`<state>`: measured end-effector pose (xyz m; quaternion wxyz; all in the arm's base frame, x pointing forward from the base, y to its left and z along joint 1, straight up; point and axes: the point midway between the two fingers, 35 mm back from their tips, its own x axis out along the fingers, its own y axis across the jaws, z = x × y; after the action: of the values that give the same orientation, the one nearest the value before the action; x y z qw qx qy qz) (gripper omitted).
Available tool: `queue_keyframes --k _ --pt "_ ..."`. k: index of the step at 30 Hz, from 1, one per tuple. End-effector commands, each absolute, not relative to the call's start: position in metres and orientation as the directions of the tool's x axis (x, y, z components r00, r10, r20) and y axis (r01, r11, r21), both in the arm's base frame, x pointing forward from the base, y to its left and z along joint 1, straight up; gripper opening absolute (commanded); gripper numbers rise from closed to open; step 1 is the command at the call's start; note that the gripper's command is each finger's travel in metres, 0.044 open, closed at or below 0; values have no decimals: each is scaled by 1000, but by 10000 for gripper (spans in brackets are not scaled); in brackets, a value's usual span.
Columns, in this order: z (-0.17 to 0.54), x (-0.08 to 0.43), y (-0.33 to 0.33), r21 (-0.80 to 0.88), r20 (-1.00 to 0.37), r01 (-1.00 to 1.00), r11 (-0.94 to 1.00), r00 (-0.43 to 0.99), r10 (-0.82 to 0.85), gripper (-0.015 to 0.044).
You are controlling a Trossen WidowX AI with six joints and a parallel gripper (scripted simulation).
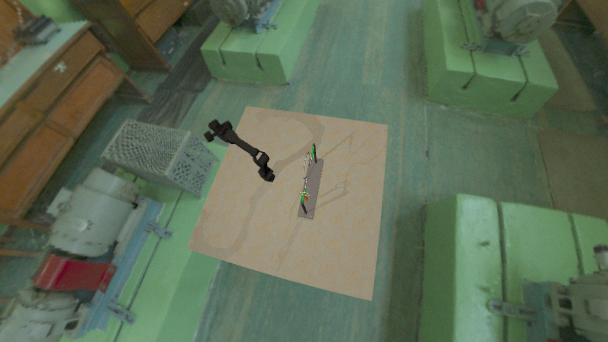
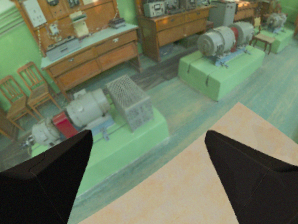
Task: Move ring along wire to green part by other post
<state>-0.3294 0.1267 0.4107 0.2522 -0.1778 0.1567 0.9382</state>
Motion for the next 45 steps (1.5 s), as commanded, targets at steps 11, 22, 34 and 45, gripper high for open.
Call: queue_keyframes --k 11,22,34,45 --pt "406 -318 171 261 -374 -603 -754 -783 497 160" --pt "398 -268 239 115 -356 -737 -666 -656 665 160" --pt "394 -183 297 -104 -333 -864 -493 -437 836 160" --pt "390 -94 325 -301 -315 -908 -293 -195 929 160"
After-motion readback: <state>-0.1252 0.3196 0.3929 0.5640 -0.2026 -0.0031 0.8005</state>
